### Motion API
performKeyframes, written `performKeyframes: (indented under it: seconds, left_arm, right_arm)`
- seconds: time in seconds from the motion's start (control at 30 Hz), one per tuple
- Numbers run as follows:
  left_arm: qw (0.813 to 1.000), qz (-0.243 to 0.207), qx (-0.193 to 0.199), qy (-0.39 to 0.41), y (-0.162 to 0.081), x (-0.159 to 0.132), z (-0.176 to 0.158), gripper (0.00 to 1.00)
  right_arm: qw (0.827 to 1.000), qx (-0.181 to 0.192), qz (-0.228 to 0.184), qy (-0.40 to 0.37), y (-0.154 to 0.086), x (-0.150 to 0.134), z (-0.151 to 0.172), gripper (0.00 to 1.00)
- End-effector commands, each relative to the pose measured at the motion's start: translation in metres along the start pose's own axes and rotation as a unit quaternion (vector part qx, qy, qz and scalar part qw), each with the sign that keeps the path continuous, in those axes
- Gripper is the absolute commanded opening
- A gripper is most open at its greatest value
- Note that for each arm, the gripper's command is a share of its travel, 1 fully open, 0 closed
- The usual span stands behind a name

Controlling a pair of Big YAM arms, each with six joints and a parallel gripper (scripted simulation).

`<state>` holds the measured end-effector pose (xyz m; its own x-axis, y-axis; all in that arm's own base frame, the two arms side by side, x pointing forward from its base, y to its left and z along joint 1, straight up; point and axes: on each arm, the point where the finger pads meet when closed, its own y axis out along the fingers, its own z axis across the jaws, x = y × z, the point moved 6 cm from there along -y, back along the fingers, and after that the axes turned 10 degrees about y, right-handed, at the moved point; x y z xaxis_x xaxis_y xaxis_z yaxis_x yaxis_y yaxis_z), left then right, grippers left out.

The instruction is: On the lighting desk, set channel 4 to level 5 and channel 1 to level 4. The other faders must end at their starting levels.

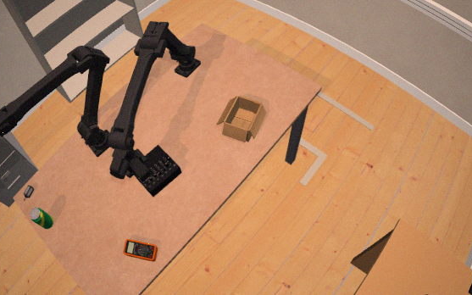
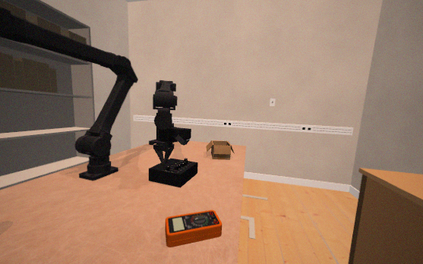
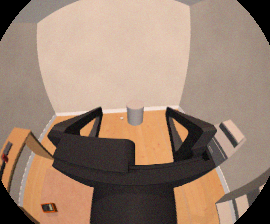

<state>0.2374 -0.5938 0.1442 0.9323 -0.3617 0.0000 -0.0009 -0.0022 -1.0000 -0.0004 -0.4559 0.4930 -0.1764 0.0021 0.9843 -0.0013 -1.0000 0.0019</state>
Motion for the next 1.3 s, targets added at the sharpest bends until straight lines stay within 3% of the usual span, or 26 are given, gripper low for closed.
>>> performKeyframes:
  seconds: [0.0, 0.7, 0.97, 1.1, 1.13, 1.27]
  left_arm:
    - [1.000, -0.005, -0.003, -0.002, 0.003, 0.000, -0.006, 0.00]
    - [1.000, -0.004, -0.002, -0.002, 0.003, -0.003, -0.006, 0.00]
    - [1.000, -0.019, -0.019, -0.002, -0.023, -0.006, -0.008, 0.00]
    - [1.000, -0.014, -0.013, -0.005, -0.016, -0.005, -0.004, 0.00]
    - [1.000, -0.007, -0.005, -0.006, 0.000, -0.001, -0.007, 0.00]
    - [1.000, -0.009, -0.007, -0.005, -0.004, -0.001, -0.007, 0.00]
  right_arm:
    - [0.999, 0.007, -0.037, -0.007, 0.007, 0.037, 0.006, 1.00]
    - [0.999, 0.007, -0.037, -0.007, 0.007, 0.037, 0.006, 1.00]
    - [0.999, 0.007, -0.037, -0.007, 0.007, 0.037, 0.006, 1.00]
    - [0.999, 0.007, -0.037, -0.007, 0.007, 0.037, 0.006, 1.00]
    - [0.999, 0.007, -0.037, -0.007, 0.007, 0.037, 0.006, 1.00]
    - [0.999, 0.007, -0.037, -0.007, 0.007, 0.037, 0.006, 1.00]
